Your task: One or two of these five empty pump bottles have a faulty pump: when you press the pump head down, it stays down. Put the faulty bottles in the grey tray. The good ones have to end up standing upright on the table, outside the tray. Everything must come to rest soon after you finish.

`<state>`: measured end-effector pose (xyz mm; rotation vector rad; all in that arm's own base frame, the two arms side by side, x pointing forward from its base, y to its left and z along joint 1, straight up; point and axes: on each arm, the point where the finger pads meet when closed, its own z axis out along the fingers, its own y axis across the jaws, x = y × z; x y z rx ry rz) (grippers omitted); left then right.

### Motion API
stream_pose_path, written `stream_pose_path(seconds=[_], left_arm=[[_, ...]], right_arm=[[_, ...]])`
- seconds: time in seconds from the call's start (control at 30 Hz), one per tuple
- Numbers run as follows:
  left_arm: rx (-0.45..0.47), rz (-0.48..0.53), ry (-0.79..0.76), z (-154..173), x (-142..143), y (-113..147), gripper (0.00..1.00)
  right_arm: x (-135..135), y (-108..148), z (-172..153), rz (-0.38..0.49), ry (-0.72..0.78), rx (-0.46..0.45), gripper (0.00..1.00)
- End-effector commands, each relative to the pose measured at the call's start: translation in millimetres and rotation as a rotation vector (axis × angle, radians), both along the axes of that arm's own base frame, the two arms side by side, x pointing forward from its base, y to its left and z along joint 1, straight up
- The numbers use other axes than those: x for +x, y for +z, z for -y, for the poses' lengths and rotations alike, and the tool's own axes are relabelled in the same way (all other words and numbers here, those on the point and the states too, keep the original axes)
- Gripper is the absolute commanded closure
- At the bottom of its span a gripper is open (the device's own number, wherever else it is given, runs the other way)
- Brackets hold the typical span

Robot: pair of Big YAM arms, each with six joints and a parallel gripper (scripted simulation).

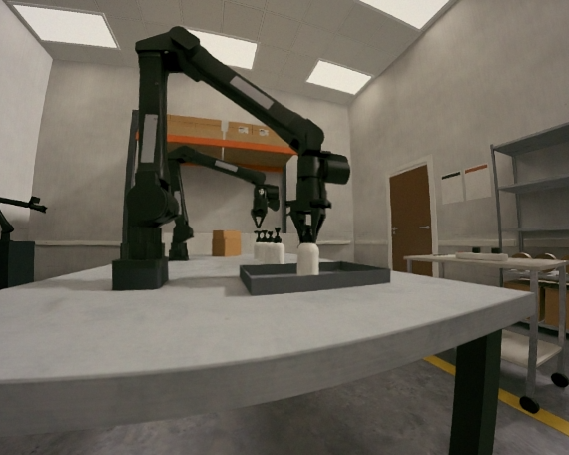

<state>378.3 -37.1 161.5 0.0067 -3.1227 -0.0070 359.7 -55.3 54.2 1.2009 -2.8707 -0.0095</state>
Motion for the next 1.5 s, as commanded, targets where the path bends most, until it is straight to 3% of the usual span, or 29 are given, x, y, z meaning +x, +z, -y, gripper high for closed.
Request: stream_pose_path(seconds=[0.0, 0.13, 0.17, 0.37, 0.47, 0.53, 0.93, 1.0, 1.03, 1.1, 1.3, 1.47], left_arm=[[-0.011, 0.056, -0.037, 6, 5, 15, 1.0], [-0.009, 0.049, -0.037, 6, 3, 15, 1.0], [-0.01, 0.061, -0.048, 13, 9, 27, 1.0], [-0.003, -0.004, -0.037, 8, -2, -20, 1.0], [-0.006, 0.022, -0.037, 9, 7, -23, 1.0], [-0.003, -0.004, -0.037, 8, -3, -38, 1.0], [-0.006, 0.022, -0.037, 9, 7, -33, 1.0], [-0.006, 0.022, -0.037, 9, 7, -33, 1.0], [-0.009, 0.065, -0.037, 6, 17, -9, 1.0], [-0.012, 0.099, -0.041, 8, 18, 9, 1.0], [-0.014, 0.107, -0.037, 11, 16, 21, 1.0], [-0.014, 0.107, -0.036, 11, 13, 53, 1.0]], right_arm=[[5, 3, 2, 0.018, 0.008, -0.002, 0.78], [5, 3, 2, 0.018, 0.008, -0.002, 0.78], [5, 3, 2, 0.018, 0.008, -0.002, 0.78], [5, 3, 2, 0.018, 0.008, -0.002, 0.78], [5, 3, 2, 0.018, 0.008, -0.002, 0.78], [5, 3, 2, 0.018, 0.008, -0.002, 0.78], [5, 3, 2, 0.018, 0.008, -0.002, 0.78], [5, 3, 2, 0.018, 0.008, -0.002, 0.56], [5, 3, 2, 0.018, 0.008, -0.002, 0.44], [5, 3, 2, 0.018, 0.008, -0.002, 0.25], [18, 24, -3, 0.071, 0.019, -0.008, 0.25], [17, 33, -6, 0.08, 0.012, -0.009, 0.25]])
